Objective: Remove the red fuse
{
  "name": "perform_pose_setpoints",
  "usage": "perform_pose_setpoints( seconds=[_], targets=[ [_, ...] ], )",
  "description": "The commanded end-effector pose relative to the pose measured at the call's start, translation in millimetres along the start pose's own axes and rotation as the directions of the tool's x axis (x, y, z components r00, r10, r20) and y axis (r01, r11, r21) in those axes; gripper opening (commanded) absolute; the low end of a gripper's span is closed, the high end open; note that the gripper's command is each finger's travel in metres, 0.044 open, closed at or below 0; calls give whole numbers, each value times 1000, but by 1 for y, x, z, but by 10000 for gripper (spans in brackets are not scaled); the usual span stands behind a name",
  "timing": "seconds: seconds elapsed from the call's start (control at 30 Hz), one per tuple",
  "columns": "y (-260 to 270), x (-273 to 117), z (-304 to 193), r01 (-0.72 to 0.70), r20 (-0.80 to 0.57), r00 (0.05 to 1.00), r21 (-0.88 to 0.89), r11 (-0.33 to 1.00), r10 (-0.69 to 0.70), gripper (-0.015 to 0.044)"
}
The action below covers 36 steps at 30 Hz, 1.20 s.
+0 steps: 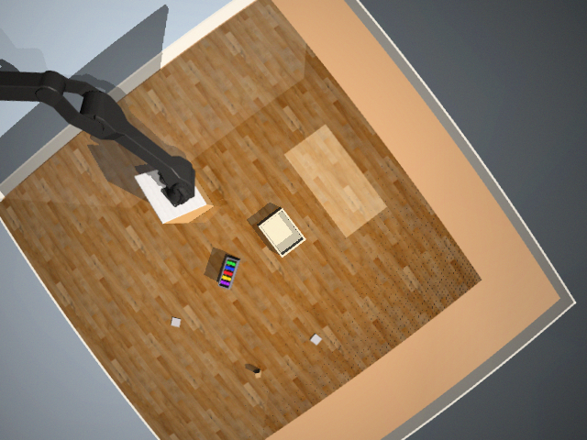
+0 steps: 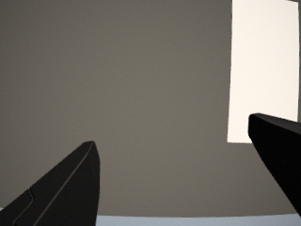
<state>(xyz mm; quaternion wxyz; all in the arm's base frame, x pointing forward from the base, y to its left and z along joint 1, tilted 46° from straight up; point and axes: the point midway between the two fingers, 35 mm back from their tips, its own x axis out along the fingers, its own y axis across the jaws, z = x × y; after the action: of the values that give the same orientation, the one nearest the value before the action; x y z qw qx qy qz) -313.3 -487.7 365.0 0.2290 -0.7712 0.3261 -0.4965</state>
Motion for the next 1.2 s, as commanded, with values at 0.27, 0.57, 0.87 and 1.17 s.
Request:
perform_pose_setpoints(
  seconds=[0.27,0.57,0.87,1.17],
  targets=[
    [59,56,88,-145,84,989,319,937,124,86],
    [107,97,229,-379,281,924,586,717,259,62],
    [118,101,388,-631,536,776,673,386,333,62],
    [96,57,544,-840,783,523,541,46,337,62]
  ],
)
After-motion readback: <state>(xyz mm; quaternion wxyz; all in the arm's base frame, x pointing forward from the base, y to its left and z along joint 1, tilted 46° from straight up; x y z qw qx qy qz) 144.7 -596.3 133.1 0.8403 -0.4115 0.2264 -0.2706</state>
